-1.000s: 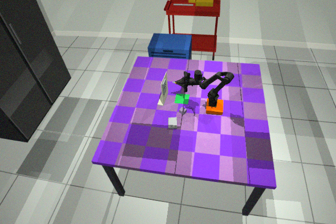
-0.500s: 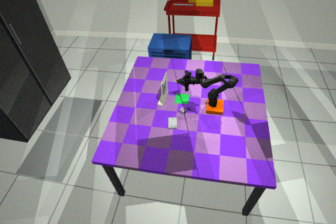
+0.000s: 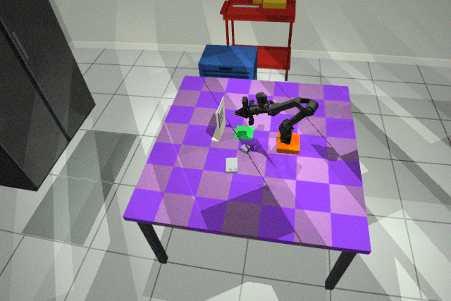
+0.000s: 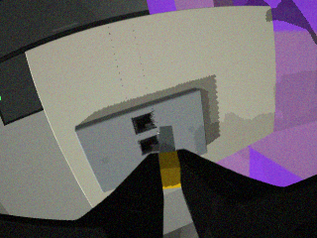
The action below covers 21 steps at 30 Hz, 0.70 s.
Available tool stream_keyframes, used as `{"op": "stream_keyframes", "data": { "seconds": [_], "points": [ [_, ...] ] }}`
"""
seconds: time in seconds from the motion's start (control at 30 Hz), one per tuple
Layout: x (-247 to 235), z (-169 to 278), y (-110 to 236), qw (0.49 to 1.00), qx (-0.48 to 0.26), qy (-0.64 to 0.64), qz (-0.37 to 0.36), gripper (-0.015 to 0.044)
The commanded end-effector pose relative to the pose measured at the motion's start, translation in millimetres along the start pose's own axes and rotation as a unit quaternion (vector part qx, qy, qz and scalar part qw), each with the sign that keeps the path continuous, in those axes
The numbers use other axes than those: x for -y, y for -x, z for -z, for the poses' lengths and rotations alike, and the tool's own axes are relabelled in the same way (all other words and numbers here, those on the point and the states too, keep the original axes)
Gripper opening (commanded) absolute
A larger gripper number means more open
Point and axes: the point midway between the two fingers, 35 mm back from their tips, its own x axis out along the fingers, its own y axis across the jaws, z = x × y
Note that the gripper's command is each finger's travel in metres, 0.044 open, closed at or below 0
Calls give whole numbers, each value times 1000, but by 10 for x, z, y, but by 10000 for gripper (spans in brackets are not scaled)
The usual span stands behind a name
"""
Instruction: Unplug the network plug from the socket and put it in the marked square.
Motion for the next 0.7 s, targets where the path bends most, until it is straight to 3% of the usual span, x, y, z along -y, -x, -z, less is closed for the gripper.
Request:
{"op": "stream_keyframes", "data": {
  "seconds": [0.0, 0.67],
  "points": [
    [103, -30, -38, 999, 15, -10, 34, 0],
    [707, -149, 13, 961, 111, -38, 249, 0]
  ]
}}
